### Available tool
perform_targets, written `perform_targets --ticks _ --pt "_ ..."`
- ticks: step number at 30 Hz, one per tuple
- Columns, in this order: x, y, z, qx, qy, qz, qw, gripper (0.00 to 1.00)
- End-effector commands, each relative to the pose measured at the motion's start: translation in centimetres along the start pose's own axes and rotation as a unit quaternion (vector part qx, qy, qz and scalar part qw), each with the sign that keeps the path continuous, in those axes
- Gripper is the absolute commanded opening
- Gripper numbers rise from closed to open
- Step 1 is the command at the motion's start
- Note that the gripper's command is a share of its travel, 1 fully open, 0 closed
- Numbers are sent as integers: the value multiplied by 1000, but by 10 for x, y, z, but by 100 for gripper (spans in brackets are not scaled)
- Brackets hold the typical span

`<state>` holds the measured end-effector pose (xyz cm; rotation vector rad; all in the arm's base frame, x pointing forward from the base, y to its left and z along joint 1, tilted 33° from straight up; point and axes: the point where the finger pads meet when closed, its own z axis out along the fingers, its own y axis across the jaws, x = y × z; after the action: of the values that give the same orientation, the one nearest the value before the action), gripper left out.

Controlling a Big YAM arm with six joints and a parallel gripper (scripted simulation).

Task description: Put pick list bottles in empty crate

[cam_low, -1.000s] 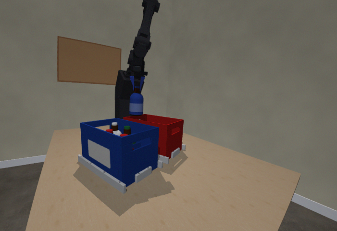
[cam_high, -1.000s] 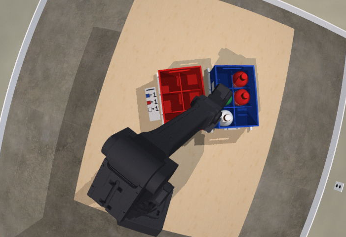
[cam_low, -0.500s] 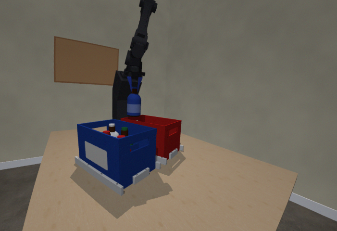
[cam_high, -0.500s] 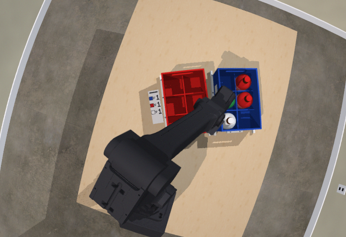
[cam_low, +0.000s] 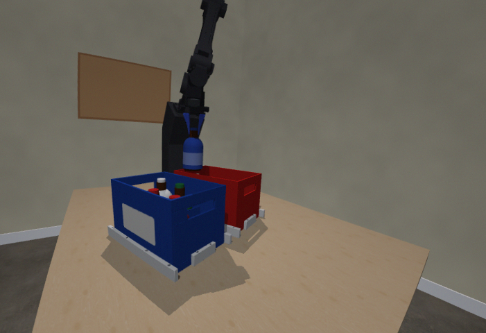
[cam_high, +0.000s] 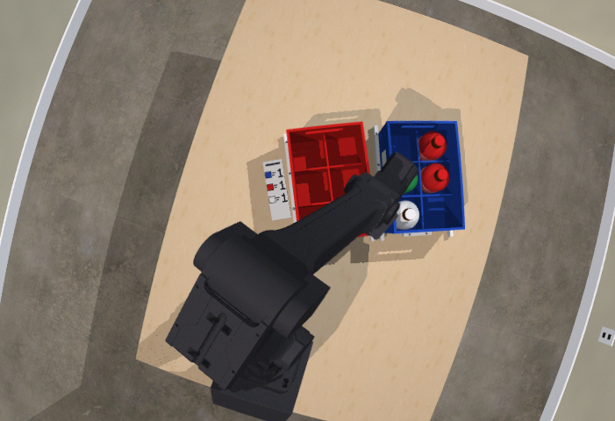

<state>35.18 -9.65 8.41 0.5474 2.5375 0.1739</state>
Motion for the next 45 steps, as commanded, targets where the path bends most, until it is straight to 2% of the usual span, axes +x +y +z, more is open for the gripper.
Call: perform_targets --ticks 1,3,7,8,12,15,18,24,25,27,29,31,34,36,39,41,42,44,45 --pt "-29 8 -7 -4 -31 -3 1000 0" --pt "-31 6 -8 -3 -37 -2 999 0" --pt "-29 6 -4 -3 -33 -2 999 0" --pt "-32 9 -8 -6 -41 -6 999 0" --pt "-16 3 7 -1 -21 2 1000 0" --pt "-14 4 4 -3 -28 0 1000 0" --pt "-14 5 14 -3 -18 -1 1000 0" --pt "-15 3 11 -2 -30 0 1000 0" --pt "-21 5 14 -4 -29 -2 1000 0" --pt "-12 4 22 -3 -18 -1 1000 0" --pt "-14 4 16 -3 -30 -1 1000 0" --pt "-15 4 18 -3 -30 -1 1000 0" --pt "-10 4 29 -3 -18 -1 1000 0" --pt "-14 4 23 -4 -31 -1 1000 0" --pt "-11 3 33 -2 -19 0 1000 0" --pt "-11 3 33 -2 -19 0 1000 0" --pt "-16 5 26 -4 -33 -3 999 0" --pt "-16 6 29 -5 -32 -3 999 0" --pt "-12 5 34 -4 -24 -1 1000 0"
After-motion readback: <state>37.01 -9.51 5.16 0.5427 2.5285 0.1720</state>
